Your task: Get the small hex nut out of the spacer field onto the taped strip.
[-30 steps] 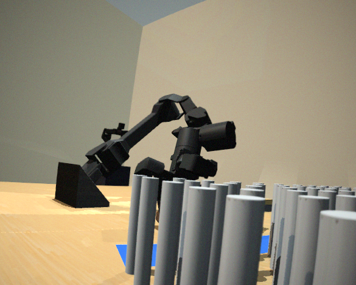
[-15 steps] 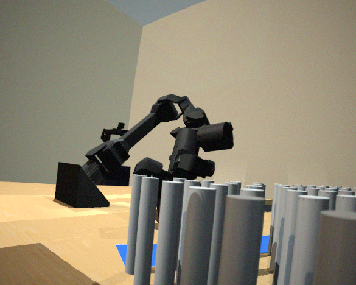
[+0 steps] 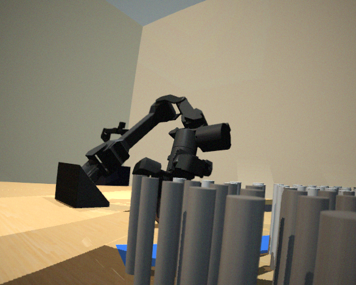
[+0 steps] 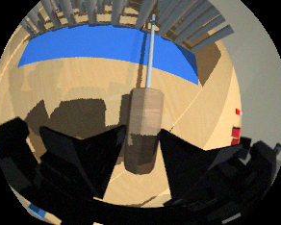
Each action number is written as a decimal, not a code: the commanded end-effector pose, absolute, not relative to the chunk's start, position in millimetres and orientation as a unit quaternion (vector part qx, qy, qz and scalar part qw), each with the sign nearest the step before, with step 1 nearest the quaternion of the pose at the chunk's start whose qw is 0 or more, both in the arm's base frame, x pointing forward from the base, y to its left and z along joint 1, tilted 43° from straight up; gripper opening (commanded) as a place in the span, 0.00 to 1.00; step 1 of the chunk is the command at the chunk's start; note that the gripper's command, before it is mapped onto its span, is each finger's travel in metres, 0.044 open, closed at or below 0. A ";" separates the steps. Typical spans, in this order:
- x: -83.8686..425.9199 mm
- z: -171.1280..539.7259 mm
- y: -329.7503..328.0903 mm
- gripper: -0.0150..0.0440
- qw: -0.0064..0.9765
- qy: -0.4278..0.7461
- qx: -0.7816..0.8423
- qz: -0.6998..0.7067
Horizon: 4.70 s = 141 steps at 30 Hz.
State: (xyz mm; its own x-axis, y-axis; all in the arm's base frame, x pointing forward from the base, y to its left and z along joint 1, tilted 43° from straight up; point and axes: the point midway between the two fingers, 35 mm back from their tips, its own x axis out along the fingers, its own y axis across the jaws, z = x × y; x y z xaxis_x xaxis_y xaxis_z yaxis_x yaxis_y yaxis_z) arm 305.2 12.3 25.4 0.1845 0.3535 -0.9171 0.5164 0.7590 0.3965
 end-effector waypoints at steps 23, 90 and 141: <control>290.2 29.8 18.3 0.25 0.688 0.636 0.343 -0.063; 257.8 41.2 34.5 0.25 0.687 0.637 0.343 -0.063; 227.9 96.5 7.3 0.25 0.688 0.638 0.340 -0.066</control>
